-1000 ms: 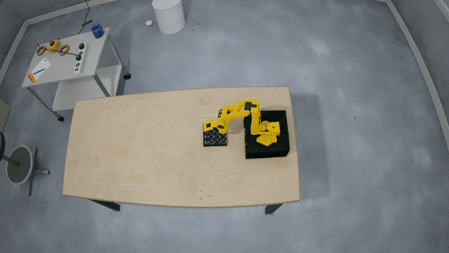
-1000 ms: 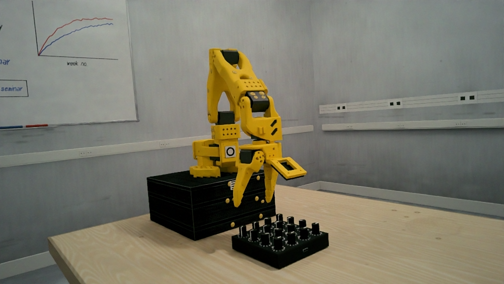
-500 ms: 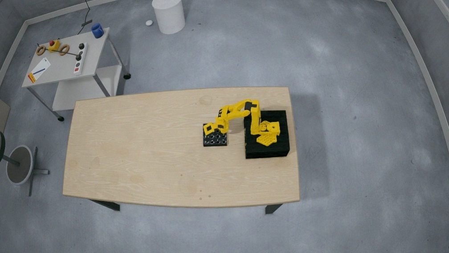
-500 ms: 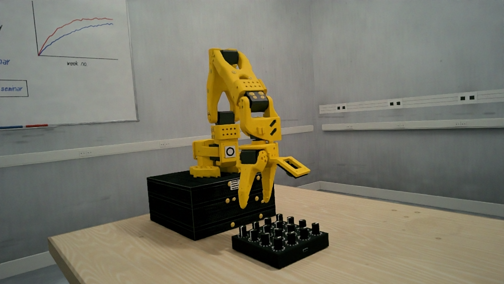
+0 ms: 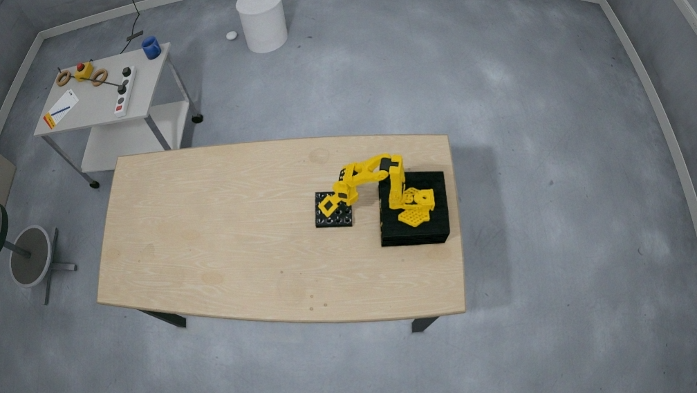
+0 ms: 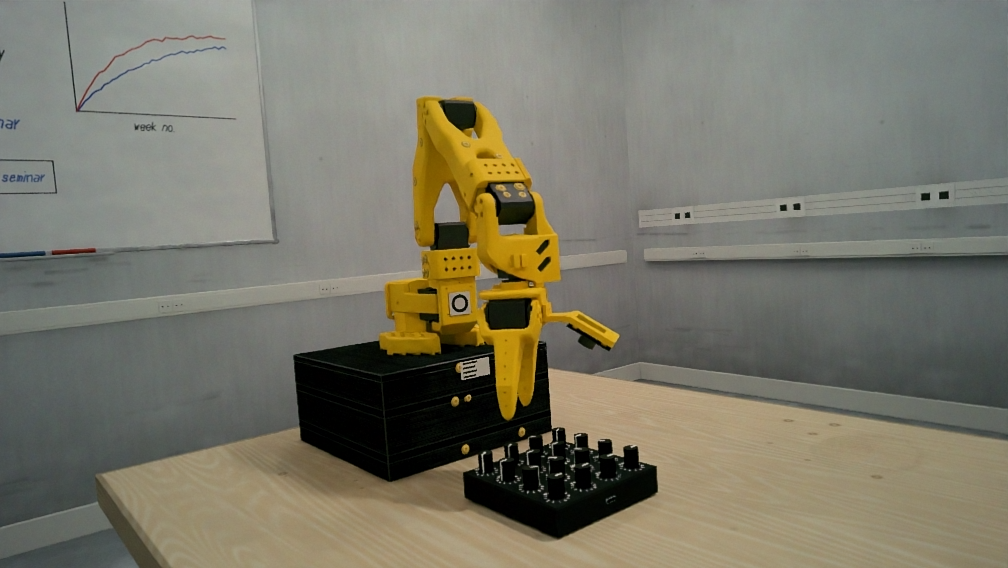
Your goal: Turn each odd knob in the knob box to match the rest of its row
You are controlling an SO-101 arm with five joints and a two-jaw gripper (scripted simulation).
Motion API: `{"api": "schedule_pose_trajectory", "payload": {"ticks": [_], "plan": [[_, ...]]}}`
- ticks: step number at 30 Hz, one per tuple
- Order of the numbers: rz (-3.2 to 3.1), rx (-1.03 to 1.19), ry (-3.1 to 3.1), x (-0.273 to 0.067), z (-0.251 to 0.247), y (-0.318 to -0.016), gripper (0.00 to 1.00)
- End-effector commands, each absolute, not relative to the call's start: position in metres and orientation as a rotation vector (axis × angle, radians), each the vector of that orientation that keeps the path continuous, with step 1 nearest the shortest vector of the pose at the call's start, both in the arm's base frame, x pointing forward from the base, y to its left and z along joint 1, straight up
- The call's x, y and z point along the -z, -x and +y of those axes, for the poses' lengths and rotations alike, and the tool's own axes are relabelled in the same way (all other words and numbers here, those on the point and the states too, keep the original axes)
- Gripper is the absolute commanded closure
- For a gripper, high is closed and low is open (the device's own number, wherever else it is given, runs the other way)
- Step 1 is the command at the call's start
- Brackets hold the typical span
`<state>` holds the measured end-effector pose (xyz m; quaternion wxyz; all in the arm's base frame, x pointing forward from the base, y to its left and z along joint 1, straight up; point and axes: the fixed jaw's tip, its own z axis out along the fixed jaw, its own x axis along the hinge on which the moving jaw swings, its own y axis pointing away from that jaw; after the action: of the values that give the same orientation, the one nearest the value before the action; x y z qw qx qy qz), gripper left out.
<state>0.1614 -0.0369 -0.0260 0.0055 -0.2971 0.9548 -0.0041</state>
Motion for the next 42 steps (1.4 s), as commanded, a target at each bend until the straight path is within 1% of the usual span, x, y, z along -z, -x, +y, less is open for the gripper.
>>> {"api": "schedule_pose_trajectory", "payload": {"ticks": [1, 15, 18, 32, 34, 42], "plan": [[2.965, -0.002, 1.044, 0.027, -0.038, -0.159, 0.67], [2.601, -0.003, 1.764, 0.027, -0.045, -0.156, 0.71], [2.565, -0.003, 1.816, 0.027, -0.045, -0.156, 0.71], [1.944, -0.003, 2.468, 0.027, -0.053, -0.155, 0.75], [1.944, -0.003, 2.468, 0.027, -0.053, -0.155, 0.75], [1.509, -0.003, 2.756, 0.027, -0.058, -0.155, 0.78]]}}
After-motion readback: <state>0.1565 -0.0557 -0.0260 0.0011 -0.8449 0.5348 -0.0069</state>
